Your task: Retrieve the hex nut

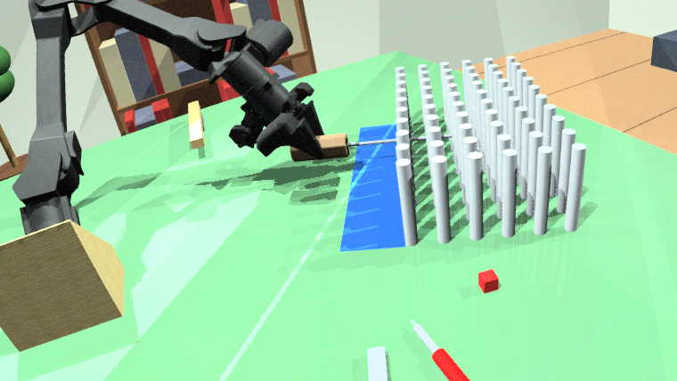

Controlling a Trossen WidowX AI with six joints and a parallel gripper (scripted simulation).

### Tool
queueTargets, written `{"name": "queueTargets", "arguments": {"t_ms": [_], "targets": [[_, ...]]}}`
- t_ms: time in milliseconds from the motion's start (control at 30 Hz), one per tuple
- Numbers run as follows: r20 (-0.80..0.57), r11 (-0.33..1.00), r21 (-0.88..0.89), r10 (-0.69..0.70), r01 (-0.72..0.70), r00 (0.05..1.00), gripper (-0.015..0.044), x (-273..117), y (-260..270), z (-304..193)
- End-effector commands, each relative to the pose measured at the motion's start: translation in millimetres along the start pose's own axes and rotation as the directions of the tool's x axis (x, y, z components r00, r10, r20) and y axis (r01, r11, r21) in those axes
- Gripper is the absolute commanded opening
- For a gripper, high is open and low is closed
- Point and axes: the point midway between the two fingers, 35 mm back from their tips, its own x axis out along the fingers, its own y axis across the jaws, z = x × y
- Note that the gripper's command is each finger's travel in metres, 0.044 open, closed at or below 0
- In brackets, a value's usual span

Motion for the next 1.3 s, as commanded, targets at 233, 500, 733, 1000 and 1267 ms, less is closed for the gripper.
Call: {"name": "queueTargets", "arguments": {"t_ms": [233,500,733,1000,1267], "targets": [[-0.009,1.0,-0.006,-0.009,0.009,1.0,0.0,2.6,-2.7,-10.2],[-0.01,1.0,-0.007,-0.01,0.009,1.0,0.0,5.7,-2.5,-15.0],[-0.01,1.0,-0.007,-0.01,0.01,1.0,0.0,8.4,-2.3,-19.2],[-0.01,1.0,-0.007,-0.01,0.01,1.0,0.0,11.5,-1.9,-24.0],[-0.011,1.0,-0.007,-0.01,0.01,1.0,0.0,14.7,-1.3,-28.9]]}}
